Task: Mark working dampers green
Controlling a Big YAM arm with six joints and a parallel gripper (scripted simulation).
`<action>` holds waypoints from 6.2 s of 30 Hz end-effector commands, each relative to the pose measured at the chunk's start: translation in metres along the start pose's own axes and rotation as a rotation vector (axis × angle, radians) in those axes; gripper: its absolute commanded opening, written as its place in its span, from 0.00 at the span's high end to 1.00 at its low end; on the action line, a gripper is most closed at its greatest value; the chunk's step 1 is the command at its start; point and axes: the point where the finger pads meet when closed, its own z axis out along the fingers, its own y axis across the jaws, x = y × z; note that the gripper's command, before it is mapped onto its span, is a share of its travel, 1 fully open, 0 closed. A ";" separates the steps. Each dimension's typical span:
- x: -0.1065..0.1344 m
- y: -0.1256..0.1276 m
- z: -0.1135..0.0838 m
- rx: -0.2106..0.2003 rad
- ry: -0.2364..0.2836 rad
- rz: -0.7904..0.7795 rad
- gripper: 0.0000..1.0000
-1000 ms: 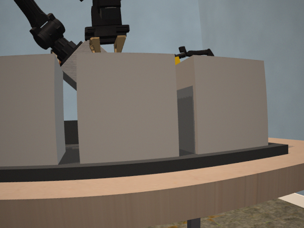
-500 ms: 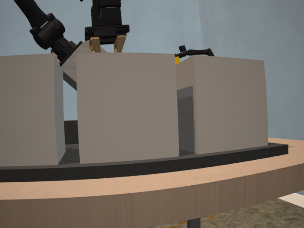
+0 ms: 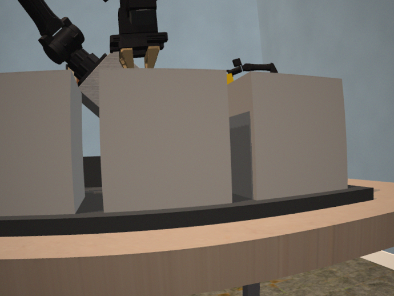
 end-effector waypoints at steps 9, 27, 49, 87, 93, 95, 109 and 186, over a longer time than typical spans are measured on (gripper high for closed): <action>0.000 0.001 0.004 -0.002 -0.001 0.006 0.83; 0.000 0.001 0.004 -0.002 -0.001 0.006 0.83; -0.004 -0.013 0.000 -0.068 -0.009 0.020 0.83; -0.002 -0.030 0.007 -0.266 -0.006 0.013 0.83; -0.002 -0.031 0.007 -0.266 -0.006 0.014 0.83; -0.002 -0.031 0.007 -0.266 -0.006 0.014 0.83; -0.002 -0.030 0.007 -0.266 -0.006 0.015 0.75; -0.117 0.014 -0.097 0.011 -0.027 0.003 0.64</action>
